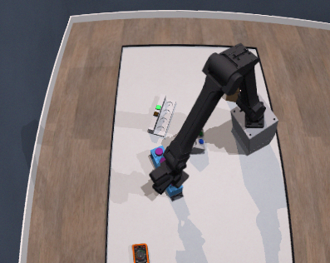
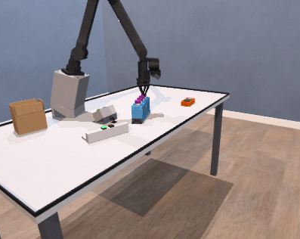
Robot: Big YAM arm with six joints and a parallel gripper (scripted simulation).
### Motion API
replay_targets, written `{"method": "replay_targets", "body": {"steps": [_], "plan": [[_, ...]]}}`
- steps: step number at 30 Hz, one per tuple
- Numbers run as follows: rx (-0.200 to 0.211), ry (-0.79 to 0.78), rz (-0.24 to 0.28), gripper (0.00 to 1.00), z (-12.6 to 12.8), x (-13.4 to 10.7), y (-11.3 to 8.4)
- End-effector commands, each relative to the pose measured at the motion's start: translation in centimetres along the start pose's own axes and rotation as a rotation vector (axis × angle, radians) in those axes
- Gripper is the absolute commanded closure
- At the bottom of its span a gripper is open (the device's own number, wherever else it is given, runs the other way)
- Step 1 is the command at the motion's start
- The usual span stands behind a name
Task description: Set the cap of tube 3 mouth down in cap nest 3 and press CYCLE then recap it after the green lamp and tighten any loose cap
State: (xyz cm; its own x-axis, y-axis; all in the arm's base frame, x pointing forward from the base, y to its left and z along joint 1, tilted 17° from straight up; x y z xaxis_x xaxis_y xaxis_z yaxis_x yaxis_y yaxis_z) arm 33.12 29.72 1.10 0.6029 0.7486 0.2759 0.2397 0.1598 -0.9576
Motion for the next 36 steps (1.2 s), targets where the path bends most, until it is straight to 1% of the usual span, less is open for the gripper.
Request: {"method": "replay_targets", "body": {"steps": [1, 8, 9, 11, 17, 19, 20, 34, 35, 36], "plan": [[-0.004, 0.006, -0.019, 0.51, -0.76, 0.78, 0.21], [-0.004, 0.007, -0.021, 0.51, -0.81, 1.05, 0.52], [-0.005, 0.008, -0.031, 0.51, -0.88, 1.38, 0.1], [-0.005, 0.007, -0.027, 0.51, -0.88, 1.46, 0.55], [-0.005, 0.007, -0.029, 0.51, -0.9, 1.57, 0.78], [-0.006, 0.008, -0.036, 0.51, -0.94, 1.66, 0.26], [-0.003, 0.003, -0.023, 1.0, -0.33, 1.07, 0.28], [-0.003, 0.003, -0.023, 1.0, -0.33, 1.07, 0.28], [-0.005, 0.045, -0.036, 1.0, -0.95, 1.67, -0.02], [-0.004, 0.065, -0.036, 1.0, -0.94, 1.68, -0.02]]}}
Point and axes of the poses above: the point where the finger pads meet when closed, its own y axis out along the fingers, its own z axis across the jaws, x = y × z, the point moved 2 cm from there along -y, back along the fingers, and after that the axes turned 6 degrees about y, right-handed, at the moved point
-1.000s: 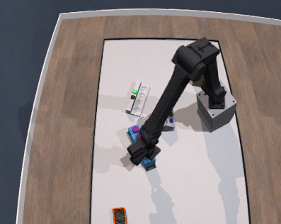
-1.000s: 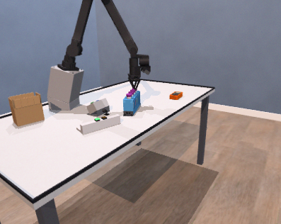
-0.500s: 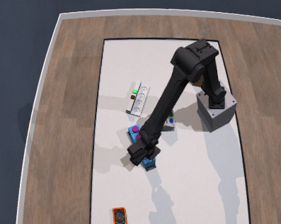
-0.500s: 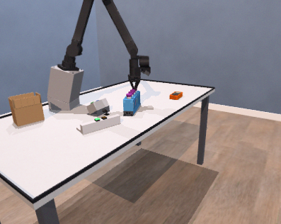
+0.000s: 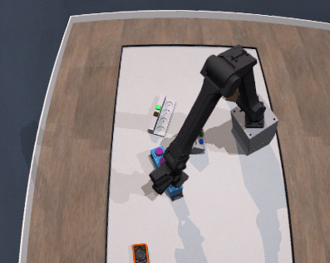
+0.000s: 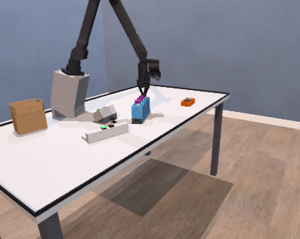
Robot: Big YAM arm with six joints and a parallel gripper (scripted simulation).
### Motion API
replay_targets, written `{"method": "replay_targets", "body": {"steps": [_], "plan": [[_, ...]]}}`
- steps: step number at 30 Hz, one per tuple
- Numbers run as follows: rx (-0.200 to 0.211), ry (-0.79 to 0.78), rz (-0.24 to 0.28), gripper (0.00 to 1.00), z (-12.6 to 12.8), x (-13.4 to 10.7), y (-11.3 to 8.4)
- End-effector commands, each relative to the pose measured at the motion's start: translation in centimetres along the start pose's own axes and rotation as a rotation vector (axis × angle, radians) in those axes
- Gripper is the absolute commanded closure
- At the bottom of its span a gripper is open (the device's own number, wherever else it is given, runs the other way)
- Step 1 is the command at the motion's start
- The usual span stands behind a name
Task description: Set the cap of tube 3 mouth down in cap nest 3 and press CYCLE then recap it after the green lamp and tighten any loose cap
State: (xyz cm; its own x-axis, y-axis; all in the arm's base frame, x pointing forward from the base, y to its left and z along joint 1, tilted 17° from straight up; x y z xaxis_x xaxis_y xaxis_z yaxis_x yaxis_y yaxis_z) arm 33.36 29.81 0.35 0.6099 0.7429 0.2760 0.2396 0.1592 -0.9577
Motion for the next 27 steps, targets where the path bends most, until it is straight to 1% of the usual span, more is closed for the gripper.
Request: {"method": "replay_targets", "body": {"steps": [1, 4, 6, 21, 23, 27], "plan": [[-0.004, 0.076, -0.037, 1.0, -0.88, 1.69, -0.81], [-0.004, 0.136, -0.037, 1.0, -0.88, 1.69, -0.81], [-0.004, 0.136, -0.037, 1.0, -0.88, 1.69, -0.81], [0.001, 0.436, -0.037, 1.0, -0.9, 1.68, -0.81], [0.001, 0.436, -0.037, 1.0, -0.9, 1.68, -0.81], [0.002, 0.505, -0.037, 1.0, -0.9, 1.68, -0.81]]}}
Point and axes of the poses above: the point where the finger pads meet when closed, its own y axis out along the fingers, its own z axis across the jaws, x = y × z, the point moved 2 cm from there along -y, back along the fingers, and after that the axes turned 6 degrees about y, right-handed, at the moved point
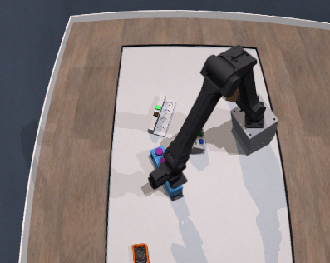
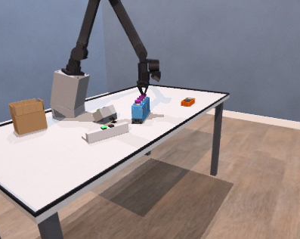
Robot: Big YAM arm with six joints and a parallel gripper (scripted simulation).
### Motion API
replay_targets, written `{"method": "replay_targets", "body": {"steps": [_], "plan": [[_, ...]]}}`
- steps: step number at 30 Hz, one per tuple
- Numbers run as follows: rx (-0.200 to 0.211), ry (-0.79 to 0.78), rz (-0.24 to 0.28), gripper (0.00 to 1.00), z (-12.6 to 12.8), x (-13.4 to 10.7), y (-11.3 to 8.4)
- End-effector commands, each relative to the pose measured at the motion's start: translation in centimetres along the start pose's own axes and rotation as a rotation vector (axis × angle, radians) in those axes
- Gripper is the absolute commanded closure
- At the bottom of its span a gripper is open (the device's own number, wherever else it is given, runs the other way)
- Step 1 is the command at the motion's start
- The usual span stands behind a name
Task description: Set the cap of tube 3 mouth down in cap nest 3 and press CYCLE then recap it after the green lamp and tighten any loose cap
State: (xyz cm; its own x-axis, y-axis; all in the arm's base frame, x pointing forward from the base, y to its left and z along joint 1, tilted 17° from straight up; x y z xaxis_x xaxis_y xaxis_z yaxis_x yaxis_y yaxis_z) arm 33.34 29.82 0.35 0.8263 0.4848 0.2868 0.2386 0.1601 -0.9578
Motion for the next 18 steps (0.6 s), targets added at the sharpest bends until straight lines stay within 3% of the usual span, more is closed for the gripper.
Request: {"method": "replay_targets", "body": {"steps": [1, 16, 17, 18], "plan": [[0.007, 0.166, -0.037, 1.0, -0.31, 1.9, -0.81], [0.006, 0.144, -0.023, 1.0, 0.08, 1.11, -0.51], [0.006, 0.144, -0.023, 0.51, 0.08, 1.11, -0.51], [0.006, 0.144, -0.023, 0.51, 0.08, 1.11, -0.51]]}}
Point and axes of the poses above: the point where the finger pads meet when closed, its own y axis out along the fingers, its own z axis across the jaws, x = y × z, the point moved 2 cm from there along -y, back along the fingers, and after that the axes turned 6 degrees about y, right-handed, at the moved point
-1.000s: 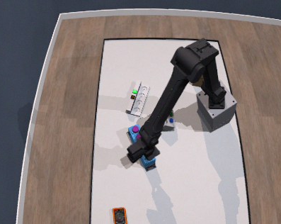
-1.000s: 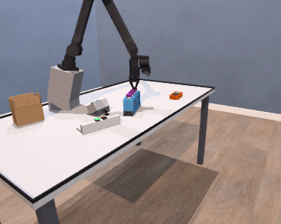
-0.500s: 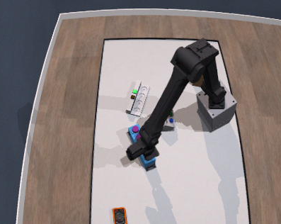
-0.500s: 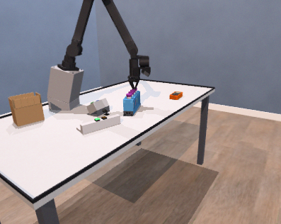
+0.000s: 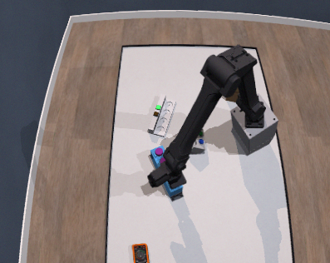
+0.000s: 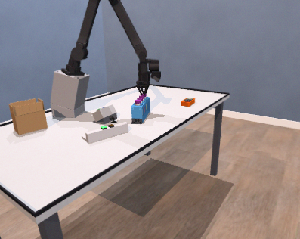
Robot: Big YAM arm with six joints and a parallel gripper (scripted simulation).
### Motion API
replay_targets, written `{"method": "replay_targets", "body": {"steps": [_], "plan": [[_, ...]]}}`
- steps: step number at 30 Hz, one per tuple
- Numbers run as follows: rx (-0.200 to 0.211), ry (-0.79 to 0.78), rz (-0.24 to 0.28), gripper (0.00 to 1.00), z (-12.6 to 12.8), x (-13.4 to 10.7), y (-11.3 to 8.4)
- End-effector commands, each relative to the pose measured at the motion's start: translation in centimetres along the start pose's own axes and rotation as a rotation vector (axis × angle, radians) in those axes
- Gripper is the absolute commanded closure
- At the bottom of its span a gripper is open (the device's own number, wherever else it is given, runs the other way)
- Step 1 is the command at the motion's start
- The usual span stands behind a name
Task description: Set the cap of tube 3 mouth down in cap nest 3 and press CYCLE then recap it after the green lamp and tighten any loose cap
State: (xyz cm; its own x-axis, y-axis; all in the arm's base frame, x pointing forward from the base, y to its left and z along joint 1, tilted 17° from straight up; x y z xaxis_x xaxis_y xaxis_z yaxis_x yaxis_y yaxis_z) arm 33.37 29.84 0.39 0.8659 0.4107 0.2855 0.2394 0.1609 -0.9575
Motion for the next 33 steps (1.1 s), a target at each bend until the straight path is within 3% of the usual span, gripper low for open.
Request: {"method": "replay_targets", "body": {"steps": [1, 9, 10, 26, 29, 30, 33], "plan": [[0.007, 0.06, -0.021, 0.51, 0.2, 1.1, -0.5], [0.007, 0.06, -0.021, 0.51, 0.2, 1.1, -0.5], [0.009, 0.081, -0.037, 0.51, -0.1, 1.8, -1.7], [0.018, 0.062, -0.049, 0.51, 0.8, 2.2, -6.3], [0.015, 0.06, -0.043, 0.51, 0.7, 1.8, -6.2], [0.001, 0.057, -0.002, 0.51, 0.5, 0.8, -4.6], [0.0, 0.057, 0.002, 0.51, 0.4, 0.6, -4.5]]}}
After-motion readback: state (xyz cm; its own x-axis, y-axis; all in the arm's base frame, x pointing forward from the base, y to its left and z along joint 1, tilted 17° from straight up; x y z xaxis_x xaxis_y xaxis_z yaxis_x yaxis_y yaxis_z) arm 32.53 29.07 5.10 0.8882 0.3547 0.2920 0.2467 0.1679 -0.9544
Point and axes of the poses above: the point where the finger pads meet when closed, its own y axis out along the fingers, its own z axis across the jaws, x = y × z, the point moved 2 cm from there along -y, back along the fingers, and after that the axes turned 6 degrees about y, right-handed, at the moved point
